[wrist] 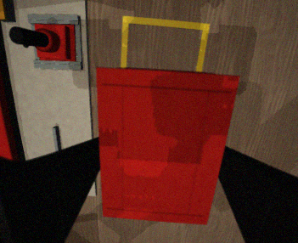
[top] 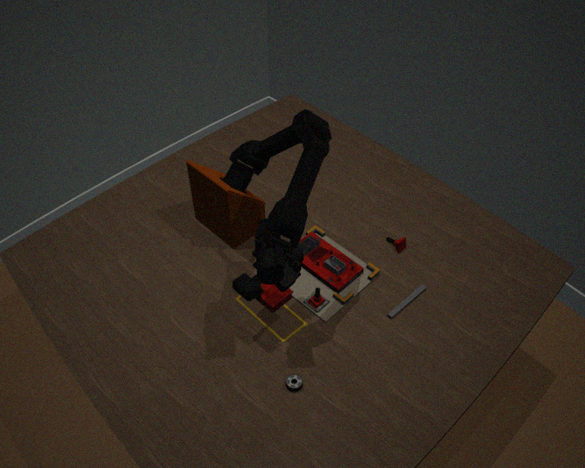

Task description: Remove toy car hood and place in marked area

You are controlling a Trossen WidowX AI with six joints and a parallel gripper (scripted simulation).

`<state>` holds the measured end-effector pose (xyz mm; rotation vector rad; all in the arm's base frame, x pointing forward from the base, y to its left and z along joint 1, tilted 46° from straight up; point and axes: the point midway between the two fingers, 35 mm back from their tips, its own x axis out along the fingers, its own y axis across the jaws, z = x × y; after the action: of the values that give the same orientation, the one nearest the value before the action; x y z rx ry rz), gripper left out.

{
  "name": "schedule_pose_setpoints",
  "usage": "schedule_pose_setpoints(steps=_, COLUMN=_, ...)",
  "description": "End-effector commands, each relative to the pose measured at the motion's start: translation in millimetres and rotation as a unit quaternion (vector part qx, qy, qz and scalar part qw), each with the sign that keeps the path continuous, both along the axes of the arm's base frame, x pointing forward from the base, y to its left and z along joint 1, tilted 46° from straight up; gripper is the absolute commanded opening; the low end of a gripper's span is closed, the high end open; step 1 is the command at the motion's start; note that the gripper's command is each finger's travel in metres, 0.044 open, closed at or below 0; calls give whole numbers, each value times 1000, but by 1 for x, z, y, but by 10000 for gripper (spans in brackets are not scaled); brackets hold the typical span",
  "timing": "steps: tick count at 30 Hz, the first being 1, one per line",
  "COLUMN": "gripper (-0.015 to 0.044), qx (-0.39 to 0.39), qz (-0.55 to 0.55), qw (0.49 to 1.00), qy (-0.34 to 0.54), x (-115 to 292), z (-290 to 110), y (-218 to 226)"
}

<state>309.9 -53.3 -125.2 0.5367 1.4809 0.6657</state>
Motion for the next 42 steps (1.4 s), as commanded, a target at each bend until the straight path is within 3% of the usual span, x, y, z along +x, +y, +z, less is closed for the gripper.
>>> schedule_pose_setpoints(steps=1, gripper=0, qx=3, qz=-2, qw=1000, qy=2, x=-1, z=-3, y=4)
schedule_pose_setpoints(steps=42, gripper=0, qx=5, qz=-2, qw=1000, qy=2, x=-3, z=-31, y=33)
